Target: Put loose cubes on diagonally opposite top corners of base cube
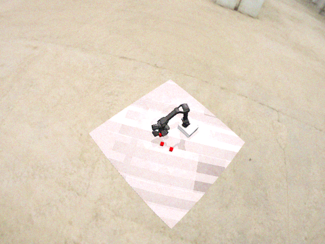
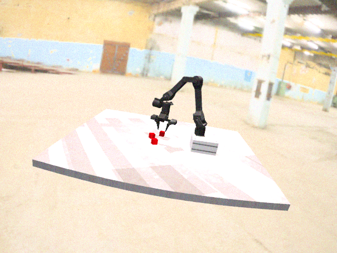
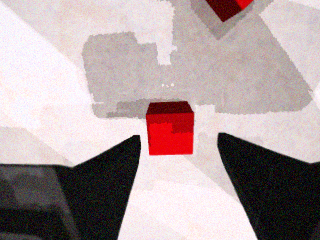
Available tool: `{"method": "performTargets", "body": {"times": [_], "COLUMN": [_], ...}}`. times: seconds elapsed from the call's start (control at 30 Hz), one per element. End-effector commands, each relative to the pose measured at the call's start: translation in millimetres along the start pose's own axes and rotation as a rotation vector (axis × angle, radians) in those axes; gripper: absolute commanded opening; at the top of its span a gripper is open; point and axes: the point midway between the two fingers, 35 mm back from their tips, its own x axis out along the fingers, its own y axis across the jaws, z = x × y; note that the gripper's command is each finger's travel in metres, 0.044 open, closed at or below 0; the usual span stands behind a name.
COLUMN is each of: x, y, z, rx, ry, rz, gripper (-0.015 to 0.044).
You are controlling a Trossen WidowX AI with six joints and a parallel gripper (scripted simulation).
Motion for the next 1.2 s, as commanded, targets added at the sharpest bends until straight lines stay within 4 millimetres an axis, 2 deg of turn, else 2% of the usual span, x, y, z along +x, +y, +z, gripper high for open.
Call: {"method": "performTargets", "body": {"times": [0.0, 0.3, 0.5, 0.67, 1.17], "x": [10.4, 20.9, 20.9, 19.1, -24.5], "y": [4.8, 5.6, 5.6, 5.1, -2.6], "z": [1.3, 1.5, 1.5, 1.4, -0.3], "rx": [0.0, 0.0, 0.0, 0.0, 0.0], "ry": [-0.006, -0.006, -0.006, -0.006, -0.006], "rz": [0.019, 0.019, 0.019, 0.019, 0.018], "gripper": [0.0265, 0.0265, 0.0108, 0.0105, 0.0105]}}
